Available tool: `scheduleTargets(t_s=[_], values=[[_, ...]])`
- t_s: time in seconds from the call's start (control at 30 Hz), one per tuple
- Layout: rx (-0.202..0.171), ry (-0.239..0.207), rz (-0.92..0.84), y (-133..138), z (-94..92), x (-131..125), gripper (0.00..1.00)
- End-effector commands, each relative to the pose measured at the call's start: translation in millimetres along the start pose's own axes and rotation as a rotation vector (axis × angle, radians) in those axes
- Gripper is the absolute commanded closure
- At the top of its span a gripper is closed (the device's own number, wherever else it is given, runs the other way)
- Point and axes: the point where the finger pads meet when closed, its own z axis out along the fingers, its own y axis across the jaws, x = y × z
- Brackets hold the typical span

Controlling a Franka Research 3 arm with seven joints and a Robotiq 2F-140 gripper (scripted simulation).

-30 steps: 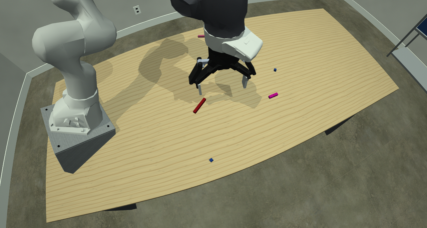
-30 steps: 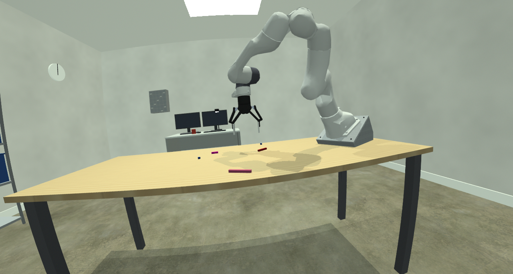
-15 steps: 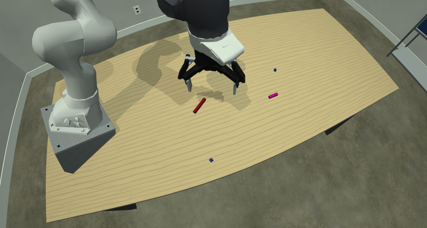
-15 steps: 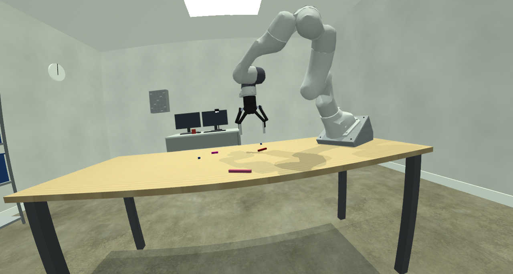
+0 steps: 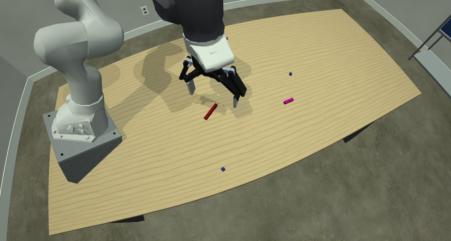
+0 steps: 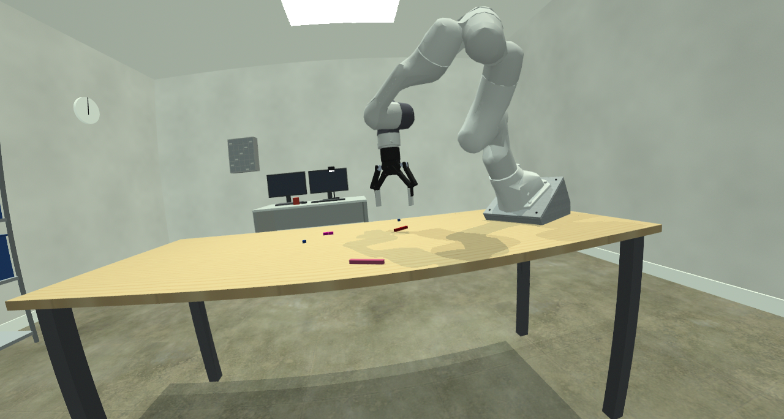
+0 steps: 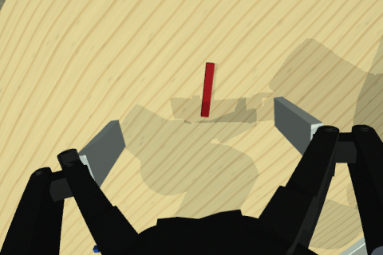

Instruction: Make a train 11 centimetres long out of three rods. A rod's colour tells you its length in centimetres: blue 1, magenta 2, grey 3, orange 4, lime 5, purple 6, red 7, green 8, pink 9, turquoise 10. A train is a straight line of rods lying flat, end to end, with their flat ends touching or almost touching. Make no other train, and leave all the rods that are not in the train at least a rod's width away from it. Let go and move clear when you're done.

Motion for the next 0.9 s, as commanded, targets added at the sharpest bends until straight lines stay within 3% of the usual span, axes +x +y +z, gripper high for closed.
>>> scheduleTargets(t_s=[0.0,0.2,0.23,0.87], values=[[0.005,0.009,0.167,8.0,2.0,2.1,0.00],[0.011,0.018,0.232,15.4,4.0,7.1,0.00],[0.011,0.018,0.232,15.4,4.0,7.1,0.77],[0.011,0.018,0.232,15.4,4.0,7.1,0.77]])
